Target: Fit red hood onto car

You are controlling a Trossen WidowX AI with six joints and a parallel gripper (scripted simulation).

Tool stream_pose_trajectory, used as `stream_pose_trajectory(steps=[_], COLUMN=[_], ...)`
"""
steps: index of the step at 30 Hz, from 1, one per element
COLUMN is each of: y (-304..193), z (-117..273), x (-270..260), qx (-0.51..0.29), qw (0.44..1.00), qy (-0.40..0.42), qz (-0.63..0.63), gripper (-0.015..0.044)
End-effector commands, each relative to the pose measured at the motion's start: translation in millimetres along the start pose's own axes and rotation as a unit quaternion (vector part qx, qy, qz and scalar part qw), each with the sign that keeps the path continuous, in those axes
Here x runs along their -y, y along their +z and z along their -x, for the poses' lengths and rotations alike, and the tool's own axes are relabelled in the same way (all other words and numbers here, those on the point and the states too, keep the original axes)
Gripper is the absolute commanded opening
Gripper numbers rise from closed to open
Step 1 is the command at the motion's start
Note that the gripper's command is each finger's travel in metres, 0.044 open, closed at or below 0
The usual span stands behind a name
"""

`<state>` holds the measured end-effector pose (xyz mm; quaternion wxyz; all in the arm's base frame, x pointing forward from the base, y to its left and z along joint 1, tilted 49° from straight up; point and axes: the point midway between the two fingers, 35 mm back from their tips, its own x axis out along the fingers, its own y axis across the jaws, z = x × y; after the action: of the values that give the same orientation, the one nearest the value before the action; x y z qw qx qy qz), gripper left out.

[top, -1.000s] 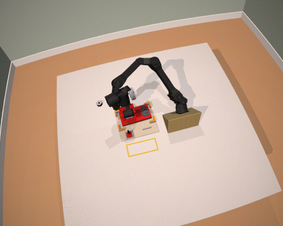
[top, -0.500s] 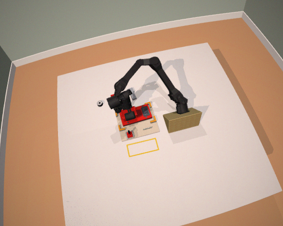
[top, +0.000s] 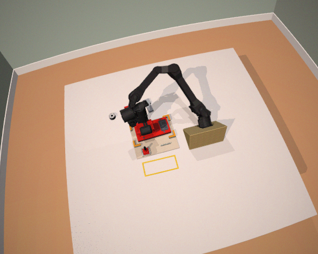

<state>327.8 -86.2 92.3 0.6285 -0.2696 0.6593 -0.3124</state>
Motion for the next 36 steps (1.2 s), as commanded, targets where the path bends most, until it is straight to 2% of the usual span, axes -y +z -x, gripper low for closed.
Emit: stream_pose_trajectory(steps=[1,36], y=[1,1], z=[0,-11], x=[0,0], qx=[0.001,0.001], qw=[1.0,1.0], qy=[-0.001,-0.001], qz=[0.0,0.0], gripper=[0.0,0.0])
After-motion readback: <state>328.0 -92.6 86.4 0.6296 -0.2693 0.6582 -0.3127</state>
